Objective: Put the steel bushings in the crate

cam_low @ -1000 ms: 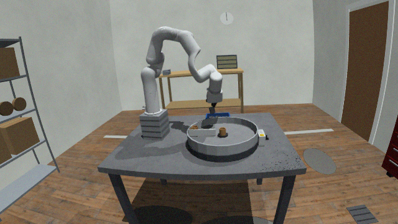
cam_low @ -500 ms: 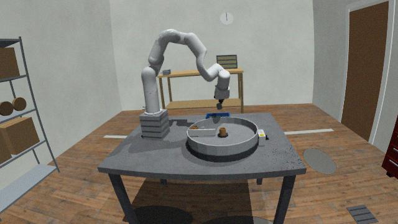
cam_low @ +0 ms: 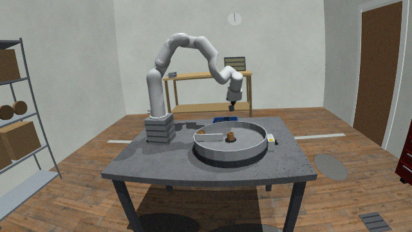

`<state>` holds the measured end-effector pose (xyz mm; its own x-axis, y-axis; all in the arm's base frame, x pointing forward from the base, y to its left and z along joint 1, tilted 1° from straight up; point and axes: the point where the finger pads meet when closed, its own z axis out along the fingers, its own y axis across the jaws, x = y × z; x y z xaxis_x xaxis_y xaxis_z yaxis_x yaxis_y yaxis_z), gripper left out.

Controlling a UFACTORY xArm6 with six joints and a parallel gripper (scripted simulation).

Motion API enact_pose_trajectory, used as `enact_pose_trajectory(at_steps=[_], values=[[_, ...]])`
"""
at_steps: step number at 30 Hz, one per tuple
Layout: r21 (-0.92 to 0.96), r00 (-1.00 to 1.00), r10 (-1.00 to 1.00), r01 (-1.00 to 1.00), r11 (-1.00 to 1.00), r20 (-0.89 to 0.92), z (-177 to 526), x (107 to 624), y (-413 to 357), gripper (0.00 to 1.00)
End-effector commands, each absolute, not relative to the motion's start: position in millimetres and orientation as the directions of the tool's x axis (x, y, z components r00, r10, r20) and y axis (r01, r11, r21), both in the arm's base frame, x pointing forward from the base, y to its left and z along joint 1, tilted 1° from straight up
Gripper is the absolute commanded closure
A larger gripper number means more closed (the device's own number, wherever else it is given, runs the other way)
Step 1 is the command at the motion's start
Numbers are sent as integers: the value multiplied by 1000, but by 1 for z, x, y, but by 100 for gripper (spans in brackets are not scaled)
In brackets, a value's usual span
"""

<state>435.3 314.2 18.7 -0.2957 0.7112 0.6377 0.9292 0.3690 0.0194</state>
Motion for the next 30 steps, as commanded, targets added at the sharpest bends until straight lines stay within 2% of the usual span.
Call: enact_pose_trajectory(at_steps=[1, 15, 30], values=[[23, -298, 710, 929, 369, 638, 20, 438, 318, 100], [23, -298, 710, 929, 369, 638, 18, 438, 318, 100], [23, -298, 710, 929, 369, 638, -40, 439, 319, 100]])
